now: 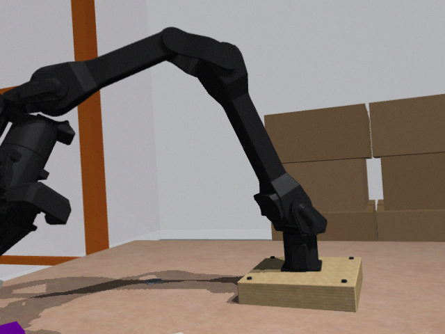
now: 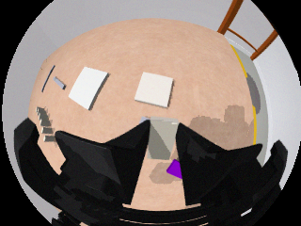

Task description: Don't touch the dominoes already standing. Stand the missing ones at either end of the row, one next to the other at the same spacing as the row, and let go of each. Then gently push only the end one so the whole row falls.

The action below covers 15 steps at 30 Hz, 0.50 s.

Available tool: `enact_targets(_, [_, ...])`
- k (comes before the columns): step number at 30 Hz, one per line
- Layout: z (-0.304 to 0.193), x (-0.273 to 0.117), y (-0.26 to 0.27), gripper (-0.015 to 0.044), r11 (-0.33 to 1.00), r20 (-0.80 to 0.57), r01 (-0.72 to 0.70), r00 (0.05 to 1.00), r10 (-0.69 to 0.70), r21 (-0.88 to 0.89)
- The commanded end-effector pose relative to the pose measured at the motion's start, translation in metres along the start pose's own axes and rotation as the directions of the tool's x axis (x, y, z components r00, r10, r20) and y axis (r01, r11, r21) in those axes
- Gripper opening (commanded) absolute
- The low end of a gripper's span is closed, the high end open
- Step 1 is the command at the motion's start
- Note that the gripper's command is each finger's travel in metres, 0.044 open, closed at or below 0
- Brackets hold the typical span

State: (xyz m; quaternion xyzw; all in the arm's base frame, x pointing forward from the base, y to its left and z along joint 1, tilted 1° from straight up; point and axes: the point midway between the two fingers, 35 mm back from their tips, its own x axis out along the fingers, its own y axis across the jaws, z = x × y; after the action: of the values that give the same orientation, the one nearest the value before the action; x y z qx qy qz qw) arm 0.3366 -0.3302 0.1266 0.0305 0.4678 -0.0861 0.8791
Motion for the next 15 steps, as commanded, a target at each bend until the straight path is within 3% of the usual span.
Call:
enact_targets(1, [0.003,0.005,-0.006,0.0107,0.999,0.088,-0.006,0.996,0.003,0.033])
enact_targets(15, [0.005,0.01,-0.025,0.0107,0.995,0.356,-0.035,0.934,0.001,0.09])
